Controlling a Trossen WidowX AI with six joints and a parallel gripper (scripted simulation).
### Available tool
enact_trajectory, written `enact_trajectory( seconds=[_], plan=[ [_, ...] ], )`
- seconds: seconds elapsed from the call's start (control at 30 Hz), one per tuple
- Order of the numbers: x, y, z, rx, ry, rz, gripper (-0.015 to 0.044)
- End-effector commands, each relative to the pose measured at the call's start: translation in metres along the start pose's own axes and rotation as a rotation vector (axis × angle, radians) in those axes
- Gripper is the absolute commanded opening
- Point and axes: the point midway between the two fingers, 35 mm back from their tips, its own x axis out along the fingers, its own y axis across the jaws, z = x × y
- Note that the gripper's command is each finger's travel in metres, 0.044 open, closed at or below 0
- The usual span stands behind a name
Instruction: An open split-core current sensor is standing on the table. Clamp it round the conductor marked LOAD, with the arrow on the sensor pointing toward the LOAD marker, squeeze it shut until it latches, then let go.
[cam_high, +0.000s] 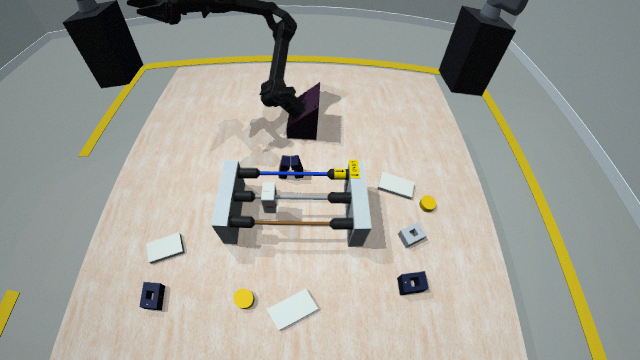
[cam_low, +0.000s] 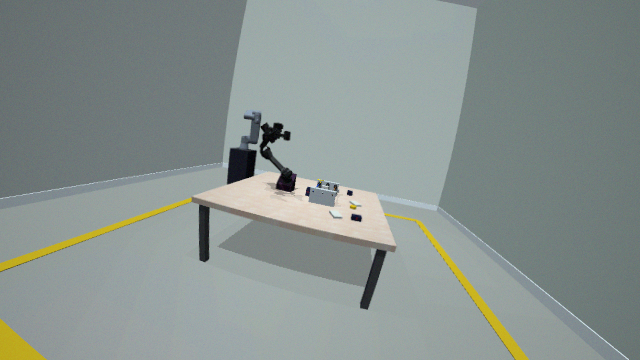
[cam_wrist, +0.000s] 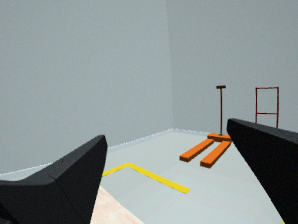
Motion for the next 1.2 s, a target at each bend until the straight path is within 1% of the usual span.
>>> enact_trajectory(
  seconds=[0.0, 0.2, 0.37, 0.47, 0.6, 0.67, 0.8, 0.87, 0.97, 1.03, 1.17],
  plan=[
    [0.034, 0.045, -0.039, 0.195, 0.042, 0.118, 0.0440],
    [0.065, 0.134, -0.084, 0.485, 0.123, 0.302, 0.0440],
    [0.067, 0.218, -0.109, 0.700, 0.218, 0.458, 0.0440],
    [0.056, 0.270, -0.120, 0.812, 0.289, 0.554, 0.0440],
    [0.029, 0.335, -0.131, 0.933, 0.393, 0.677, 0.0440],
    [0.023, 0.346, -0.132, 0.952, 0.412, 0.697, 0.0440],
    [0.023, 0.347, -0.132, 0.953, 0.416, 0.701, 0.0440],
    [0.019, 0.358, -0.132, 0.953, 0.451, 0.728, 0.0440],
    [0.004, 0.395, -0.132, 0.942, 0.567, 0.817, 0.0440],
    [-0.013, 0.425, -0.130, 0.917, 0.663, 0.890, 0.0440],
    [-0.045, 0.465, -0.129, 0.836, 0.805, 0.999, 0.0440]
  ],
)
